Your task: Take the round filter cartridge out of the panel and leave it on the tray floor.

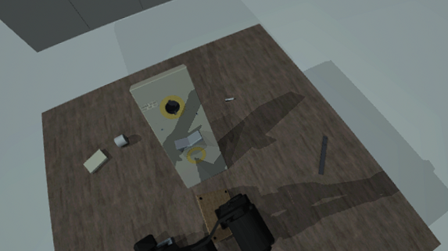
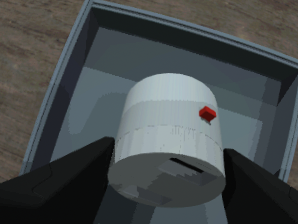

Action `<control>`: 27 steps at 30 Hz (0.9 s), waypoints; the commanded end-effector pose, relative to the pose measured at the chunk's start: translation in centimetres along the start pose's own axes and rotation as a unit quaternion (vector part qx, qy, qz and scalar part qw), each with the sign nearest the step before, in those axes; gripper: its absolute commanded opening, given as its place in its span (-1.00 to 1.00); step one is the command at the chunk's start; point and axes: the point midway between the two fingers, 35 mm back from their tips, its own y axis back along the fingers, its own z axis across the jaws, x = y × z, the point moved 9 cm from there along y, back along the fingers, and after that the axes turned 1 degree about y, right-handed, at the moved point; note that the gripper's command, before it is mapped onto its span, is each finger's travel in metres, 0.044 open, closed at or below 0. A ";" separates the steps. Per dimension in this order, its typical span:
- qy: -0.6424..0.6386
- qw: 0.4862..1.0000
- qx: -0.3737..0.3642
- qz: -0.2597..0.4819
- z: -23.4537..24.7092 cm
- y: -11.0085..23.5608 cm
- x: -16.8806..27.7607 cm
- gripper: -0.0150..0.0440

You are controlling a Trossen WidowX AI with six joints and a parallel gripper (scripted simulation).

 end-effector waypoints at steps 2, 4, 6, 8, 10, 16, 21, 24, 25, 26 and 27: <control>-0.002 1.000 -0.003 -0.002 0.1 -1.4 1.0 -0.49; 0.000 1.000 0.000 0.004 0.0 -1.0 0.9 -0.40; 0.000 1.000 0.000 0.004 0.0 -1.0 0.9 -0.22; 0.000 1.000 0.000 0.004 0.0 -1.0 0.9 -0.05; 0.000 1.000 0.000 0.004 0.0 -1.0 0.9 0.13; 0.000 1.000 0.000 0.004 0.0 -1.0 0.9 0.67; 0.000 1.000 0.000 0.004 0.0 -1.0 0.9 1.00; -0.001 1.000 0.000 0.004 0.0 1.0 -0.6 1.00; -0.001 1.000 0.000 0.005 0.0 2.6 -1.5 1.00; -0.001 1.000 0.000 0.005 0.0 3.9 -2.1 1.00; -0.001 1.000 0.000 0.005 -0.1 4.8 -2.5 1.00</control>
